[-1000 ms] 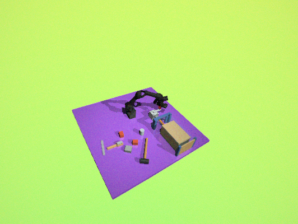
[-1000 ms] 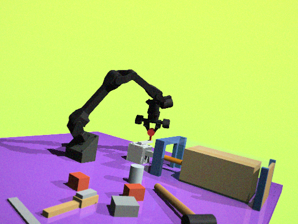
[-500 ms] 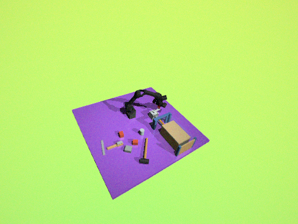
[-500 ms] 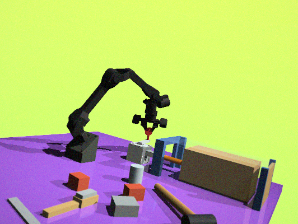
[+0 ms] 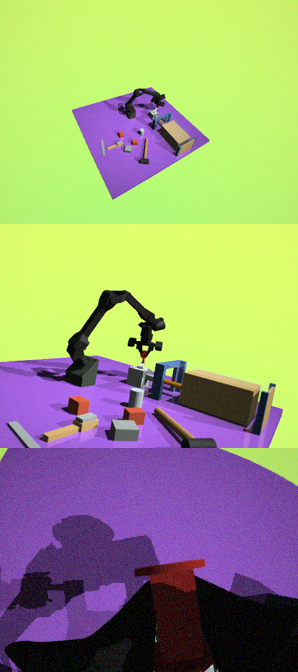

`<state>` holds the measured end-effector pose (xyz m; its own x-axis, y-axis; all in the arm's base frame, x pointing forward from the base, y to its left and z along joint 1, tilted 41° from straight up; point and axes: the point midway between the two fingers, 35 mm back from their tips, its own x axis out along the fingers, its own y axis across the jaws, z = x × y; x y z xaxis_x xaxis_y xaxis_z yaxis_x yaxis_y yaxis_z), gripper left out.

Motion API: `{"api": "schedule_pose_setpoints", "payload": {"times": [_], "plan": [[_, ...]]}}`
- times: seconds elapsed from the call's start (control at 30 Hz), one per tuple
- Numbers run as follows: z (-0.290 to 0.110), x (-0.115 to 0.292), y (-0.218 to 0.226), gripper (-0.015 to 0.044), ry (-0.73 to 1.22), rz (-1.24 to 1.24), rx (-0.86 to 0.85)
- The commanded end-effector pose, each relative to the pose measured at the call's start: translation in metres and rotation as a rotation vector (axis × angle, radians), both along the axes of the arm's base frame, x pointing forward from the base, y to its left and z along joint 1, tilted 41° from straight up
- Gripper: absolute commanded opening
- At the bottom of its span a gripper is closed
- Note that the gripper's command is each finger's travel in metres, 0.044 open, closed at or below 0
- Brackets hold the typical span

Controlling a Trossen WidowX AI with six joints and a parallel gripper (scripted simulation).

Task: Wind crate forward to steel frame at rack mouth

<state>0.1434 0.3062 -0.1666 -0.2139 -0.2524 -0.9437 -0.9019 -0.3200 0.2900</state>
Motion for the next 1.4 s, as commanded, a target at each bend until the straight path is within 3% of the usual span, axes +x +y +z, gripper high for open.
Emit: {"api": "schedule_pose_setpoints", "payload": {"times": [0.0,1.37], "plan": [[0.004,-0.016,-0.009,0.0000,0.026,-0.001,-0.024],[0.030,-0.048,-0.039,0.0000,0.029,-0.001,-0.027]]}}
